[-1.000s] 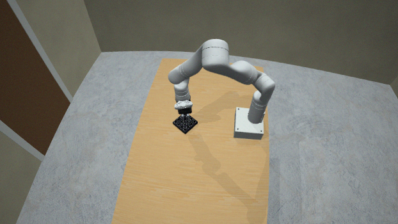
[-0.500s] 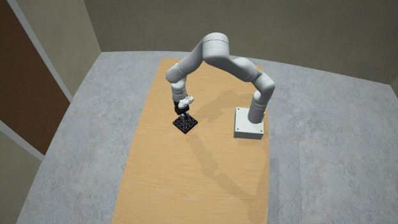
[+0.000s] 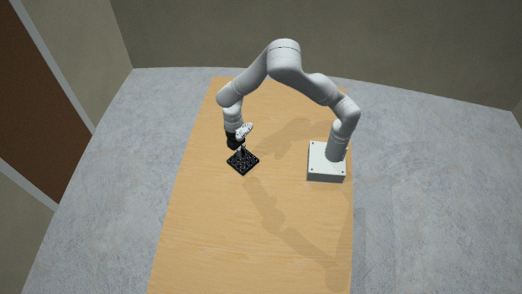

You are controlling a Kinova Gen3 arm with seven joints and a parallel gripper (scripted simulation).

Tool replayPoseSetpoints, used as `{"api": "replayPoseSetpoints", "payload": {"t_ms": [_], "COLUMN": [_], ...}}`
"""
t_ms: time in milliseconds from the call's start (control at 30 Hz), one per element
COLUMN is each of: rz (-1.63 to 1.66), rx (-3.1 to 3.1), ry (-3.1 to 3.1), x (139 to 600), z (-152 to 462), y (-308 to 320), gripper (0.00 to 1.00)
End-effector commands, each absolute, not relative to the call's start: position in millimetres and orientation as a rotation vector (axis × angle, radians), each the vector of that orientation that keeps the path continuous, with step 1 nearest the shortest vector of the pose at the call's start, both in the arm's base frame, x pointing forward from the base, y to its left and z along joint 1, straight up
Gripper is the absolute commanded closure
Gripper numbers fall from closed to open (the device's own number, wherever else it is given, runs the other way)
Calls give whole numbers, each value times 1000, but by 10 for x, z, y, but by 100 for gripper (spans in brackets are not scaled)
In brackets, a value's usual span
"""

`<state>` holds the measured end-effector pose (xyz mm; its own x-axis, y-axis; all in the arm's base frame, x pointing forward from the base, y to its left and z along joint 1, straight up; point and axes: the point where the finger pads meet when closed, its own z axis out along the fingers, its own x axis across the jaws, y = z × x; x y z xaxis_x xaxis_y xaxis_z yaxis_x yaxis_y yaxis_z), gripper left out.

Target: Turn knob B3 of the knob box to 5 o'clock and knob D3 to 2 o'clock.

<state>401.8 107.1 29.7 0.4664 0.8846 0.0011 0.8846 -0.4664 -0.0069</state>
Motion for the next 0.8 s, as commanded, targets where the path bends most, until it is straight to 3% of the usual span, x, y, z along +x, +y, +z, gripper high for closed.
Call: {"api": "replayPoseSetpoints", "payload": {"t_ms": [0, 767], "rz": [-4, -5], "rx": [-2678, -2673], "ry": [-1630, -1638], "x": [4037, 4039], "z": [315, 316], "y": [1066, 1065], "gripper": [54, 54]}}
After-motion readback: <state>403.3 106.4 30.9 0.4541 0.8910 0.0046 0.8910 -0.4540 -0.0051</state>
